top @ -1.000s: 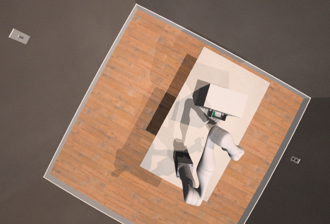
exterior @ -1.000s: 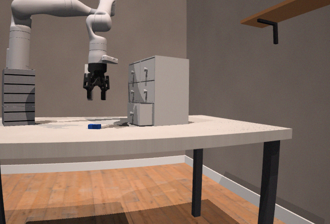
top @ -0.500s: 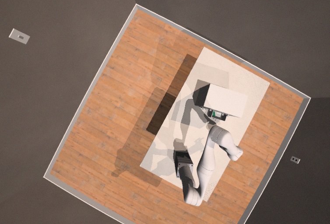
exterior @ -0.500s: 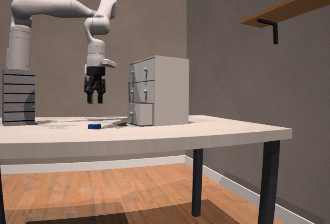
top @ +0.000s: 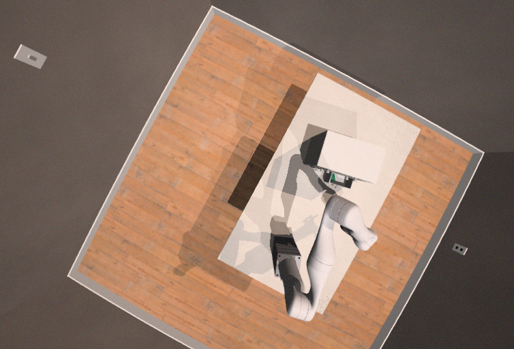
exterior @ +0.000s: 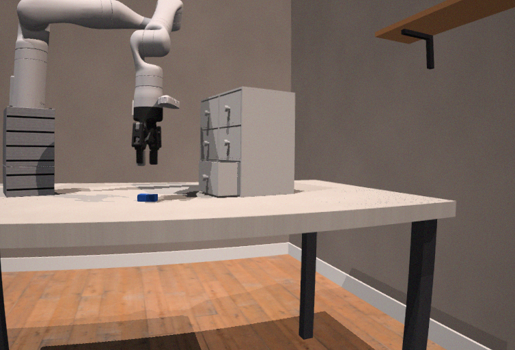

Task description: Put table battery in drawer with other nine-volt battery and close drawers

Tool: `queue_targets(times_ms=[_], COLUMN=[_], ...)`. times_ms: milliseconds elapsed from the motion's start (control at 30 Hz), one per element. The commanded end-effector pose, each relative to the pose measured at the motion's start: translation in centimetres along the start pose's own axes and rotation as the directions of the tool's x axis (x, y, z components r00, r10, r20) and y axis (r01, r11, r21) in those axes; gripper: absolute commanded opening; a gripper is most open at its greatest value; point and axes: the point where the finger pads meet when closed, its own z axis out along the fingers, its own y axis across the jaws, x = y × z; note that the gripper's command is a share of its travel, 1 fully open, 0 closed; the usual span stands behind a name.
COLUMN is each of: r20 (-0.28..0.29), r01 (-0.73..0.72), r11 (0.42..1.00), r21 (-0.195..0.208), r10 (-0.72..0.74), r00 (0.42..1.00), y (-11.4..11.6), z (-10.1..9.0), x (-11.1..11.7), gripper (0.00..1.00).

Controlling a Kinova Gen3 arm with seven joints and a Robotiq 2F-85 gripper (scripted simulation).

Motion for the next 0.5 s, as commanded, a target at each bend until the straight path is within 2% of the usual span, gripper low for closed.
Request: queue_targets(times_ms=[0, 467], r20=[0.000, 0.000], r01=[0.006, 0.021], r11=[1.000, 1.000], r21=[-0.001, -0.001], r10=[-0.006, -0.021], r00=[1.000, 1.000], y=[0.08, 0.11], z=[0.06, 0.17], x=[-0.03, -0.06], gripper=[1.00, 1.00])
